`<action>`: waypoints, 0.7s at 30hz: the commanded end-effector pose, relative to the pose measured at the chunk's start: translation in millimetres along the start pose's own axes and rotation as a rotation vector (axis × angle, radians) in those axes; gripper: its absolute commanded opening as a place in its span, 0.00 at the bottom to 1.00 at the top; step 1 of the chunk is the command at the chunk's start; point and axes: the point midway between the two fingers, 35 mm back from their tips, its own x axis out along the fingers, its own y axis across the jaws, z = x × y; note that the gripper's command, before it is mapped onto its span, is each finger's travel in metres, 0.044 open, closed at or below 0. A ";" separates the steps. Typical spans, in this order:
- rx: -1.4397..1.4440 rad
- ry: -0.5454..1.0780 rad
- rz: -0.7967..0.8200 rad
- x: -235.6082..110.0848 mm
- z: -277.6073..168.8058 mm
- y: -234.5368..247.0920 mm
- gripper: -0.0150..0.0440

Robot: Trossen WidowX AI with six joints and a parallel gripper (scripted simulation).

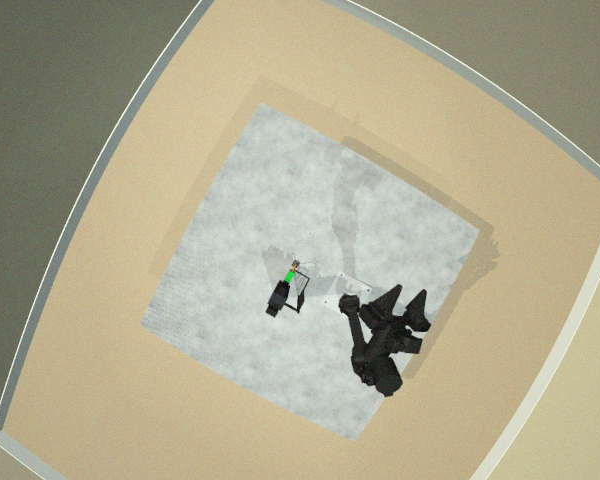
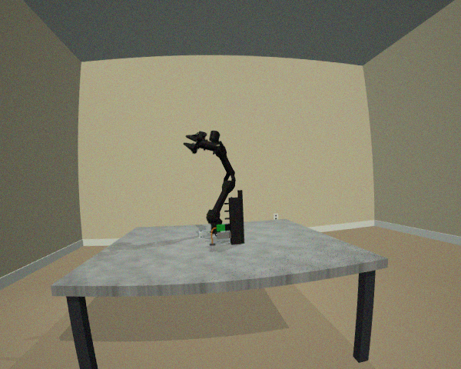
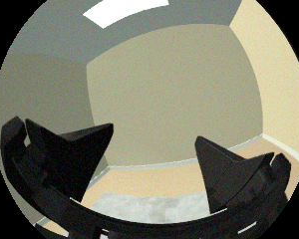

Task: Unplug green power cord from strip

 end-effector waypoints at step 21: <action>0.082 0.948 0.128 16.7 -290.3 90.0 0.53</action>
